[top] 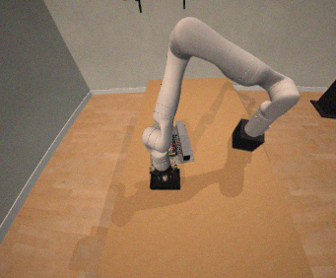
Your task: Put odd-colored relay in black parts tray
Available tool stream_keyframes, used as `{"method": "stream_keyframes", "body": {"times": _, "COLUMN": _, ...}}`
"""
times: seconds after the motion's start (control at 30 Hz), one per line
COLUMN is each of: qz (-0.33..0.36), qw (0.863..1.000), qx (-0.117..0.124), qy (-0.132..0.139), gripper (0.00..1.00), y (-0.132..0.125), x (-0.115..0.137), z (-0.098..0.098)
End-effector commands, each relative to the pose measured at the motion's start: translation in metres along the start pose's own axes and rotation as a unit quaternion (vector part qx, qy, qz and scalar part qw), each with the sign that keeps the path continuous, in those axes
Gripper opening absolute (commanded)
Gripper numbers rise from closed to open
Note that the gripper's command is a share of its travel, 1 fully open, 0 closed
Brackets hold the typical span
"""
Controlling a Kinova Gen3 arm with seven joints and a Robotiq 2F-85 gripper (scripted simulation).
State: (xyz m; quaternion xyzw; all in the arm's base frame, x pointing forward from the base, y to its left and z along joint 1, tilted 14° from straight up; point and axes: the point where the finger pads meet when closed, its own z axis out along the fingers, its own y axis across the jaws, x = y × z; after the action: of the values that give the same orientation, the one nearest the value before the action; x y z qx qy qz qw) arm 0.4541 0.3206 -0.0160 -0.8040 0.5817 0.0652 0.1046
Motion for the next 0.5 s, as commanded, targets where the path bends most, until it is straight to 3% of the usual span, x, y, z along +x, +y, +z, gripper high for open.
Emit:
{"method": "stream_keyframes", "body": {"times": 0.0, "qz": 0.0, "qw": 1.0, "qx": 0.002, "qy": 0.0, "gripper": 0.61, "y": -0.0012, "x": 0.0002, "z": -0.002}}
{"method": "stream_keyframes", "body": {"times": 0.47, "qz": 0.0, "qw": 1.0, "qx": 0.002, "qy": 0.0, "gripper": 0.61, "y": -0.0012, "x": 0.0002, "z": -0.004}}
